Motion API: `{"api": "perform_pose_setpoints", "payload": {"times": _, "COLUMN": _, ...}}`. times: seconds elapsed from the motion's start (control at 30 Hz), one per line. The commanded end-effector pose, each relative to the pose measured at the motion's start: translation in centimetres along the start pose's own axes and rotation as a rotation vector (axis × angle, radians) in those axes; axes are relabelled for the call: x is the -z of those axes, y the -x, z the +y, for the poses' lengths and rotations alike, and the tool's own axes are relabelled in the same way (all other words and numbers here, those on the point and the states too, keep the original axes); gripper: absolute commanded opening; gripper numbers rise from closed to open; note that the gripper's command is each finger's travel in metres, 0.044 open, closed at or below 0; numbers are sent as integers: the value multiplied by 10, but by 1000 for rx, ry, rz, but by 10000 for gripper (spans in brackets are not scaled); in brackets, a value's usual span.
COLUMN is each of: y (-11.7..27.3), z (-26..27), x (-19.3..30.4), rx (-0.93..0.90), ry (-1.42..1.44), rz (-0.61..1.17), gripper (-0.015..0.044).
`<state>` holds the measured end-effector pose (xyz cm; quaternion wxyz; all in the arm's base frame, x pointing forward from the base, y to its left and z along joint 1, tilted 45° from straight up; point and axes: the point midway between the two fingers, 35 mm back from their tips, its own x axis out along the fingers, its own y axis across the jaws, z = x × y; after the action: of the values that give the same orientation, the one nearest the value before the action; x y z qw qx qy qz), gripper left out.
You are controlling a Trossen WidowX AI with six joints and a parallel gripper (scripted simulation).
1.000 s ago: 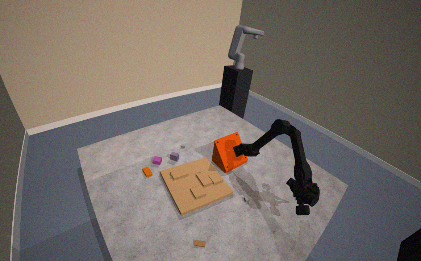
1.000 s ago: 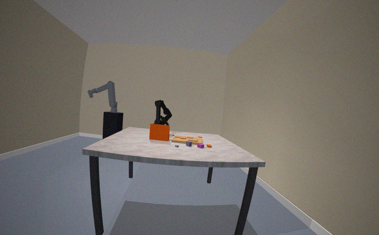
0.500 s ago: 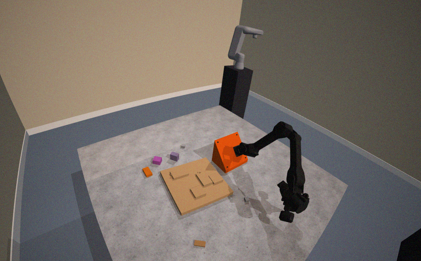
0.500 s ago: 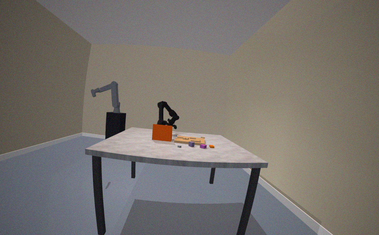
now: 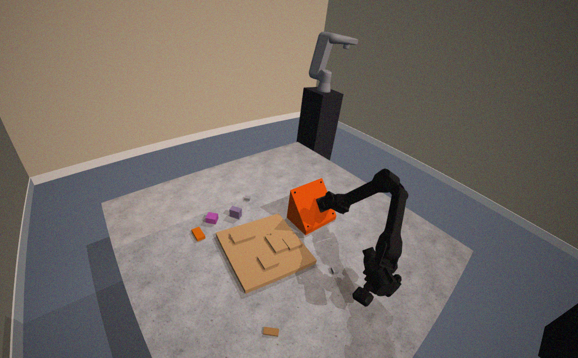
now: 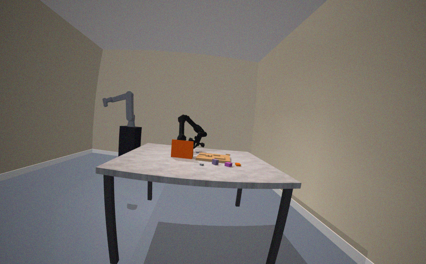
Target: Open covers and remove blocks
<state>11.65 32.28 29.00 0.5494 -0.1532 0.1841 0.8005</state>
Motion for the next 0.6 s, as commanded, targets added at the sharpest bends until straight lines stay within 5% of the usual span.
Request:
{"api": "perform_pose_setpoints", "payload": {"times": 0.0, "y": 5, "z": -18, "x": 15, "rx": 38, "ry": -92, "rz": 26, "gripper": 0}}
{"api": "perform_pose_setpoints", "payload": {"times": 0.57, "y": 43, "z": -81, "x": 76, "rx": 196, "ry": -463, "rz": 80, "gripper": 0}}
